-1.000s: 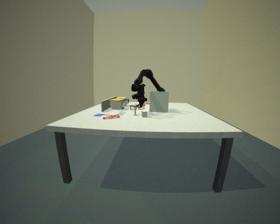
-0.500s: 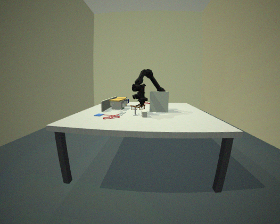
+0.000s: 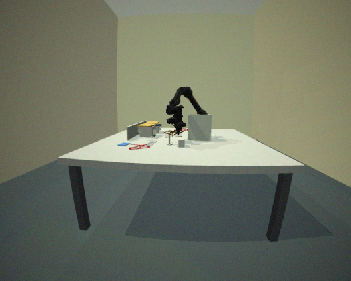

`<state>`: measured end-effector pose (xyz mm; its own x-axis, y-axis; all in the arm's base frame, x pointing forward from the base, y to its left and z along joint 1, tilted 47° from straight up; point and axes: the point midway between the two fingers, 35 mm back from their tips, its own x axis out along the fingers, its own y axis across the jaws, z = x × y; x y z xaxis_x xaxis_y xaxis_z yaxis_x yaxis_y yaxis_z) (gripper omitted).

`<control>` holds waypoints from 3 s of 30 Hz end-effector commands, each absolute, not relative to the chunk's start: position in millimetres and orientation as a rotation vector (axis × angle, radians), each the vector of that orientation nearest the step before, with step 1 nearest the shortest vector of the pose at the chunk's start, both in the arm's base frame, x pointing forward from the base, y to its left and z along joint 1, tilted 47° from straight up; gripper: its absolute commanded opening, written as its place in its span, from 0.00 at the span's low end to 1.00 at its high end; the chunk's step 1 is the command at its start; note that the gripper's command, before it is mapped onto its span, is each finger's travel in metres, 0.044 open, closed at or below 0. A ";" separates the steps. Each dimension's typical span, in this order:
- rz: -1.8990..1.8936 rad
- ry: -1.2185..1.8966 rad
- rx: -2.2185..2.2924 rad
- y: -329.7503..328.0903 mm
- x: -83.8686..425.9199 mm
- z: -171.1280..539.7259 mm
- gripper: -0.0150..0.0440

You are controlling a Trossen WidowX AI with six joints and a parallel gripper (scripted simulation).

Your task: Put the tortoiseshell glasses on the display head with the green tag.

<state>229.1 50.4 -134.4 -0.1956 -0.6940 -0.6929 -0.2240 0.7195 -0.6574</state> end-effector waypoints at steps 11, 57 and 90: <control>-0.497 1.748 -0.726 49.4 224.7 -128.2 0.25; -0.497 1.748 -0.726 46.8 220.0 -124.7 0.25; -0.696 1.649 -0.546 106.9 258.2 -104.1 0.25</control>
<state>252.6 100.9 -94.7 -0.1787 -0.6869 -0.7044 -0.0626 0.7224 -0.6886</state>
